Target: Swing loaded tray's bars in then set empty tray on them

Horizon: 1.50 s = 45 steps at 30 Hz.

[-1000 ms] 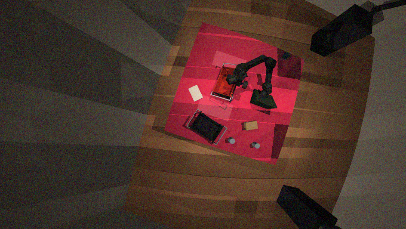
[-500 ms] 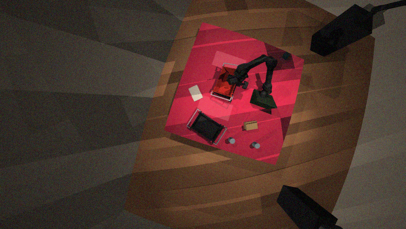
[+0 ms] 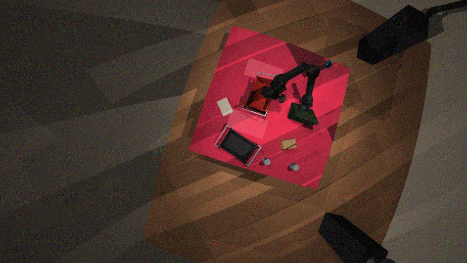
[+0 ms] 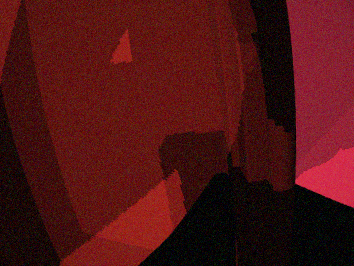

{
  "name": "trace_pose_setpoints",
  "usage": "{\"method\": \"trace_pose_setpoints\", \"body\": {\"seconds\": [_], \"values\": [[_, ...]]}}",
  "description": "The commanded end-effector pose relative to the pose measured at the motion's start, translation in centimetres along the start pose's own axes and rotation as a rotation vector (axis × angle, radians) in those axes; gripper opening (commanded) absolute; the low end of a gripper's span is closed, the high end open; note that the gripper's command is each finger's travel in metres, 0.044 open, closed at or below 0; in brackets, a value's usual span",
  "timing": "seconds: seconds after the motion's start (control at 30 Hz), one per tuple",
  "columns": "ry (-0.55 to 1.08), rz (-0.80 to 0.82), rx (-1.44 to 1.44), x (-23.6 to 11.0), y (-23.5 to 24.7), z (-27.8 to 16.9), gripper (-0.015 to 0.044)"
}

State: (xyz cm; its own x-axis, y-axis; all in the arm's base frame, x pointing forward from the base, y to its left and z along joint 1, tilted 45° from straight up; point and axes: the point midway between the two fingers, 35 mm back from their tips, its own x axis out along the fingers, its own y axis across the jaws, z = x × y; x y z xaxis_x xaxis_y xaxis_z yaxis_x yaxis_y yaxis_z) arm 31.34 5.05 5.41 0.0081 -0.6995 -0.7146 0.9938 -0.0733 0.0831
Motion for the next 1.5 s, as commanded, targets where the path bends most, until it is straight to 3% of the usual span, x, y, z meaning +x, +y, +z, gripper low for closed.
{"method": "trace_pose_setpoints", "body": {"seconds": [0.0,1.47], "values": [[-0.001,-0.013,-0.001,0.7,-0.5,0.1,0.0],[-0.002,-0.013,-0.001,3.0,-1.5,0.1,0.0]]}}
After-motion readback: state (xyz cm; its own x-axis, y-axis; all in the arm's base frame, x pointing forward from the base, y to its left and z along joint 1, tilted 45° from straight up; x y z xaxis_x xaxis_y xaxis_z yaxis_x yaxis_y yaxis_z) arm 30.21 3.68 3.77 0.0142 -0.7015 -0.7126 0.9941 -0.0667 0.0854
